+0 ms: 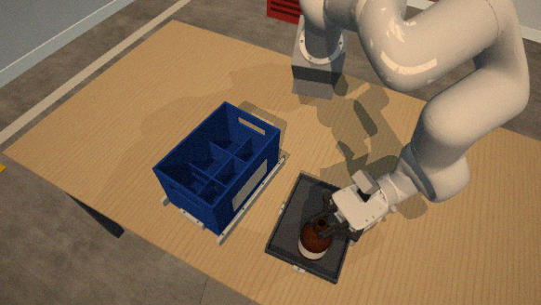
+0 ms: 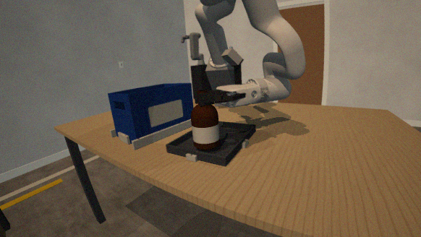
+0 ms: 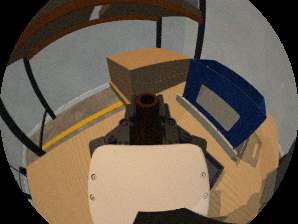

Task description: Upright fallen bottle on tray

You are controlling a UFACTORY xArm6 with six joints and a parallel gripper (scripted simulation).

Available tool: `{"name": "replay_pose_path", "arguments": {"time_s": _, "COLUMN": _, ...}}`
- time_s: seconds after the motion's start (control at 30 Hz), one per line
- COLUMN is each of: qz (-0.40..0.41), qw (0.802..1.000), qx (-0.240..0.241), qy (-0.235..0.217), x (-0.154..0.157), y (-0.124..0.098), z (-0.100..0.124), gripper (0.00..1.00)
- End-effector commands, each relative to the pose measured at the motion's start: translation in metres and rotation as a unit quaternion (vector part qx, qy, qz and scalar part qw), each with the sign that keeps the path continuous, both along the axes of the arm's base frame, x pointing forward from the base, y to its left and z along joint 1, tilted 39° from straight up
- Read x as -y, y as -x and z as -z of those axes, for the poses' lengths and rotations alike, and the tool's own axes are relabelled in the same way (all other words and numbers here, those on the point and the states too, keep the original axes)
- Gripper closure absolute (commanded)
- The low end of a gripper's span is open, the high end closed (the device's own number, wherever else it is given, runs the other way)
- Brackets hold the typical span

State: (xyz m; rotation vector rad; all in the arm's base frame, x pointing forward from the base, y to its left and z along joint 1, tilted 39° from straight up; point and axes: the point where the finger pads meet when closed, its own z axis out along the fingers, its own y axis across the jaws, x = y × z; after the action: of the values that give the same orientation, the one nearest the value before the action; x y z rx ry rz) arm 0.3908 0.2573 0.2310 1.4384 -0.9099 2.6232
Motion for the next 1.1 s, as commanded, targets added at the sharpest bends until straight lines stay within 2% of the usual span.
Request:
{"name": "replay_pose_path", "arguments": {"time_s": 0.0, "qz": 0.0, "qw": 1.0, "qx": 0.001, "qy": -0.001, "x": -0.0011, "y": -0.0014, "z": 0.0013, "gripper": 1.0}}
{"name": "replay_pose_path", "arguments": {"time_s": 1.07, "qz": 0.0, "qw": 1.0, "qx": 0.001, "qy": -0.001, "x": -0.003, "y": -0.0058, "z": 0.0073, "gripper": 1.0}}
